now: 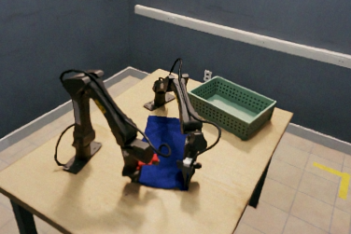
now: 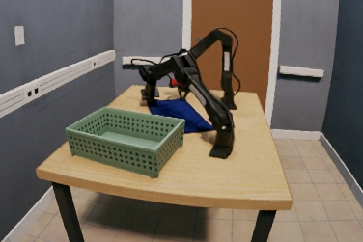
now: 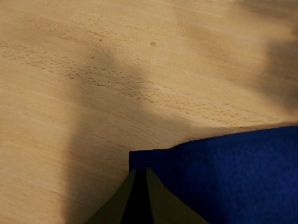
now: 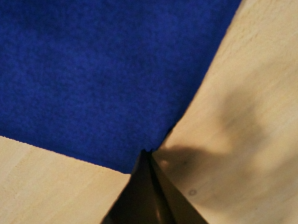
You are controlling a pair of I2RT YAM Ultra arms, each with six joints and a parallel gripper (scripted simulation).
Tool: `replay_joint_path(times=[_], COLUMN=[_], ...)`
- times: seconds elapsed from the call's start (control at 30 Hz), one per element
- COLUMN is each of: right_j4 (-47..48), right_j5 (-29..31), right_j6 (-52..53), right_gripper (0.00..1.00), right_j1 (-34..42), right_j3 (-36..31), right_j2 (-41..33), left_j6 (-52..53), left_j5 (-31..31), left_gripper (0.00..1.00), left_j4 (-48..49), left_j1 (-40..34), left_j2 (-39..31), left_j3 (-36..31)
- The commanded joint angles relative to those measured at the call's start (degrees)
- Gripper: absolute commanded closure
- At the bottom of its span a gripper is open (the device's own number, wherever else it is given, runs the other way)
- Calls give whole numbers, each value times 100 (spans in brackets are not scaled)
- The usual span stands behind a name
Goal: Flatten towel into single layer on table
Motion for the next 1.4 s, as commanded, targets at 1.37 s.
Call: replay_joint_path(times=[1.37], right_j4=[-148], right_j5=[97], right_j6=[-58], right_gripper=[100], right_j1=[-27], right_j3=[-91], right_j2=[96], left_j6=[-59], left_j5=[1], left_gripper=[66], left_j4=[8], left_j1=[13], left_j2=[-216], left_j3=[-210])
